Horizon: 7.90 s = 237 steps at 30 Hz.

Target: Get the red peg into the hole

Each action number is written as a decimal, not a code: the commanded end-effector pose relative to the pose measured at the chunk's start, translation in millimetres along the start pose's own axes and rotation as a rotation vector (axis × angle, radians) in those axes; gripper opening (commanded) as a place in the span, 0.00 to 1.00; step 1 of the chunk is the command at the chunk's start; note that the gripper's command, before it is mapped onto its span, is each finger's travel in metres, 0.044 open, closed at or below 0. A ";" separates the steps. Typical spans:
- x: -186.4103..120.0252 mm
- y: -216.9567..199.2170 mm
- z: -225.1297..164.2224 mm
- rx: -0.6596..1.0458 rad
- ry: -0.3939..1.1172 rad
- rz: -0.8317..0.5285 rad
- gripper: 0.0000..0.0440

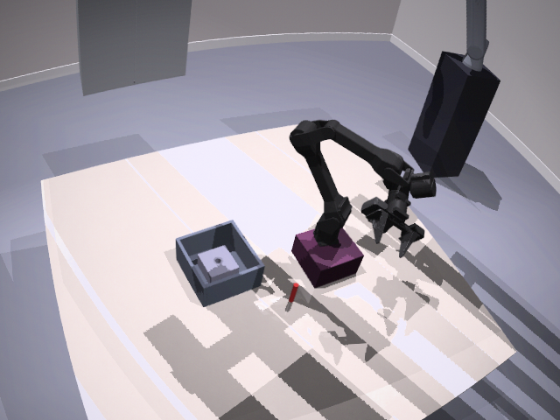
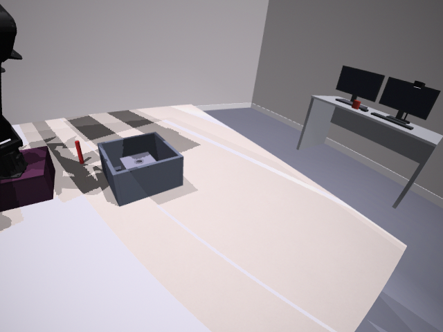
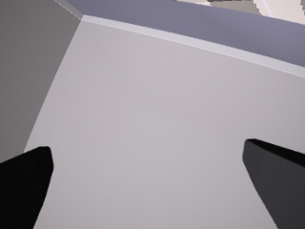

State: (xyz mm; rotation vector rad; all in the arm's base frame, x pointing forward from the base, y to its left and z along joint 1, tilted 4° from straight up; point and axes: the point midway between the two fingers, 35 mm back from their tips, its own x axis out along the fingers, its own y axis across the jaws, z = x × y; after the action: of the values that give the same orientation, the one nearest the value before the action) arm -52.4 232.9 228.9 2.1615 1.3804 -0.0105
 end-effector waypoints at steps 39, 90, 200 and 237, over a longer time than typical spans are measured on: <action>40.5 51.6 -3.7 1.338 -0.181 0.120 1.00; 65.7 125.0 75.2 2.945 -0.065 0.936 1.00; 104.5 75.4 308.1 2.105 2.316 3.463 0.64; 108.1 132.4 264.6 2.216 2.487 3.199 0.00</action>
State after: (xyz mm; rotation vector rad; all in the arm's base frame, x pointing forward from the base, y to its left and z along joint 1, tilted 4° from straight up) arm 179.0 160.6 24.7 0.3925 1.4745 -0.6458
